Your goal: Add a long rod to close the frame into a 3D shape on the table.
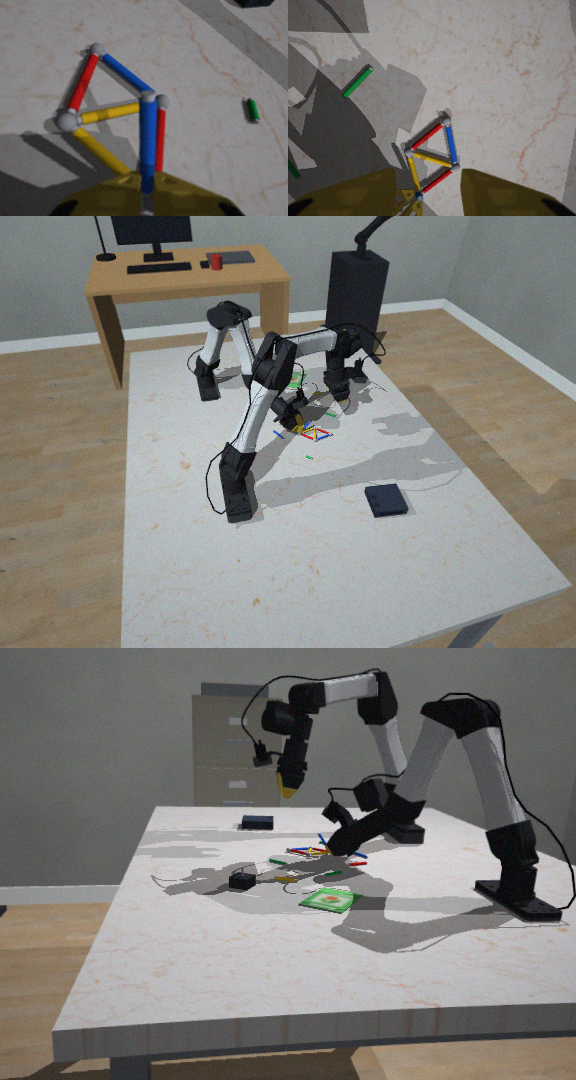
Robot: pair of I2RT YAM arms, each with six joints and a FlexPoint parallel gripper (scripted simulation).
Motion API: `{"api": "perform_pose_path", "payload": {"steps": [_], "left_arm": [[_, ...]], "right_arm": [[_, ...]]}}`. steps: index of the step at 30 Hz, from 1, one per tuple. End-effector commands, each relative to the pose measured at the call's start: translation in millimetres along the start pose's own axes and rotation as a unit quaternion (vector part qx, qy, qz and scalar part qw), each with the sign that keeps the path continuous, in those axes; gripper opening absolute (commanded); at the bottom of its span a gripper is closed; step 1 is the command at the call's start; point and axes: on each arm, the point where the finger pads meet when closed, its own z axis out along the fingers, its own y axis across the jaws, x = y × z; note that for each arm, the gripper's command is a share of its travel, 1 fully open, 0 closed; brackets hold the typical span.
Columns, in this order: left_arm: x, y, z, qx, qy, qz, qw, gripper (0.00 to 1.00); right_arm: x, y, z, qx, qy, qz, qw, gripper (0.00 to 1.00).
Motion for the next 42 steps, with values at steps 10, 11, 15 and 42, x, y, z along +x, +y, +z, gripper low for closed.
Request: {"api": "perform_pose_path", "payload": {"steps": [10,11,15,42], "left_arm": [[-23,-13,-2,0.018,-0.046,-0.001,0.999,0.00],[-23,-13,-2,0.018,-0.046,-0.001,0.999,0.00],[-23,-13,-2,0.018,-0.046,-0.001,0.999,0.00],[-25,-13,-2,0.018,-0.049,-0.001,0.999,0.00]], "right_arm": [[11,-14,82,-0.008,0.191,0.121,0.974,0.36],[13,-15,87,-0.007,0.203,0.126,0.971,0.36],[21,-20,102,-0.003,0.240,0.145,0.960,0.36],[45,-16,147,0.009,0.268,0.149,0.952,0.36]]}}
